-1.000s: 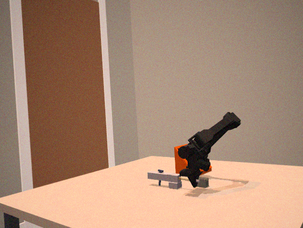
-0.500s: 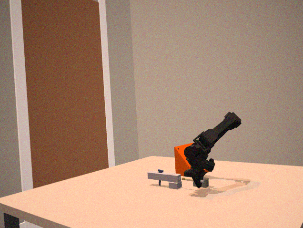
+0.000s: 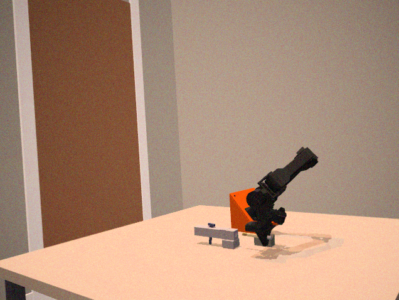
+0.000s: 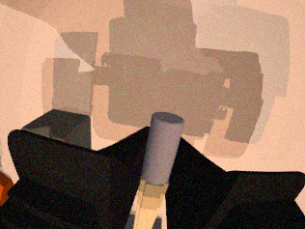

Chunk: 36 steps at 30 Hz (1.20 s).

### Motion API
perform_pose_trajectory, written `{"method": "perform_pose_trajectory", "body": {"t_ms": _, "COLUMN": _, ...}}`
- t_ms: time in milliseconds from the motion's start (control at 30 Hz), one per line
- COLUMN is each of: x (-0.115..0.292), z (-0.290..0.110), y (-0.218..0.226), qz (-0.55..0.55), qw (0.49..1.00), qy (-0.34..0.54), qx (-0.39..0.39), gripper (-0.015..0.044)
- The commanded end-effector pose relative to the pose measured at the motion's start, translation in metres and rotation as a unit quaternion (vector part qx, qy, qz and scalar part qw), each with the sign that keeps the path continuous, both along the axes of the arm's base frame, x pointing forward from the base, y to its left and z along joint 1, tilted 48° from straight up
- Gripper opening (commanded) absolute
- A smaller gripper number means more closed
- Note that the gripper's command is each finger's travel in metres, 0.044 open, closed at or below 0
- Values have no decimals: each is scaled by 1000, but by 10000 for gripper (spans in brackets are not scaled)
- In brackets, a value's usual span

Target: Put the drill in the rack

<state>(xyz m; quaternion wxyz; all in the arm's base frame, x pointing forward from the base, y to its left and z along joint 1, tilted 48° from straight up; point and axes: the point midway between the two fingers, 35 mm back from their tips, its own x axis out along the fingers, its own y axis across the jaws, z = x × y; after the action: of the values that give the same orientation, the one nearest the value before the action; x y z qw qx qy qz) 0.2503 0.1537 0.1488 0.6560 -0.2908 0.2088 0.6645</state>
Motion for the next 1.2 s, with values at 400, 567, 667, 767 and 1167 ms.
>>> {"method": "perform_pose_trajectory", "body": {"t_ms": 400, "x": 0, "z": 6, "y": -9, "qz": 1, "qw": 1000, "qy": -2, "qx": -2, "gripper": 0}}
{"method": "perform_pose_trajectory", "body": {"t_ms": 567, "x": 0, "z": 8, "y": -12, "qz": 1, "qw": 1000, "qy": -2, "qx": -3, "gripper": 0}}
{"method": "perform_pose_trajectory", "body": {"t_ms": 667, "x": 0, "z": 9, "y": -14, "qz": 1, "qw": 1000, "qy": -2, "qx": -3, "gripper": 0}}
{"method": "perform_pose_trajectory", "body": {"t_ms": 767, "x": 0, "z": 10, "y": -17, "qz": 1, "qw": 1000, "qy": -2, "qx": -3, "gripper": 0}}
{"method": "perform_pose_trajectory", "body": {"t_ms": 1167, "x": 0, "z": 15, "y": -24, "qz": 1, "qw": 1000, "qy": -2, "qx": -3, "gripper": 0}}
